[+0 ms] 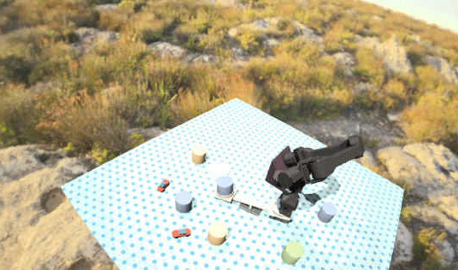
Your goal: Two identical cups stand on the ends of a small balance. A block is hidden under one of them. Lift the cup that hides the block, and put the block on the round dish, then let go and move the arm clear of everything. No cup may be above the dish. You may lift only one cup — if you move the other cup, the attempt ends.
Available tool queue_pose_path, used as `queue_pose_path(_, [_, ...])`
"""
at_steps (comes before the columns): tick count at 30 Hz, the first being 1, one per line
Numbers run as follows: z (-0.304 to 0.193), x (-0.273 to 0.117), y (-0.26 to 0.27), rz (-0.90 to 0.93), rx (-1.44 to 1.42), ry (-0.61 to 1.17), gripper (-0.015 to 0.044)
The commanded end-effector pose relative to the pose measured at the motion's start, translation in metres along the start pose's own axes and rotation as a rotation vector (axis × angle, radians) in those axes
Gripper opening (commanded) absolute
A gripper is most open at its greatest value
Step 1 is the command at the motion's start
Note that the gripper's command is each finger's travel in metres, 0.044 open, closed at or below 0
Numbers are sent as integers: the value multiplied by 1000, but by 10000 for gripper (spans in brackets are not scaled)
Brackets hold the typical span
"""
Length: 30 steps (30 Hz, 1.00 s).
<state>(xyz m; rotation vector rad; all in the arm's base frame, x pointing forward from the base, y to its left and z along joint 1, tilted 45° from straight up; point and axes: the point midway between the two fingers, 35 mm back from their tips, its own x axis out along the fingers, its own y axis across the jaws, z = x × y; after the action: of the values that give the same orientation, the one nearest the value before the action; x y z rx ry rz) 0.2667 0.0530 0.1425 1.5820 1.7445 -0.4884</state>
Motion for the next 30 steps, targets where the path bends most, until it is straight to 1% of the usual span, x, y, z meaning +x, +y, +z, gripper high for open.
queue_pose_path(1, [0,-5,0,-1,-4,1,0])
queue_pose_path(30, [-3,-42,-5,0,-4,11,0])
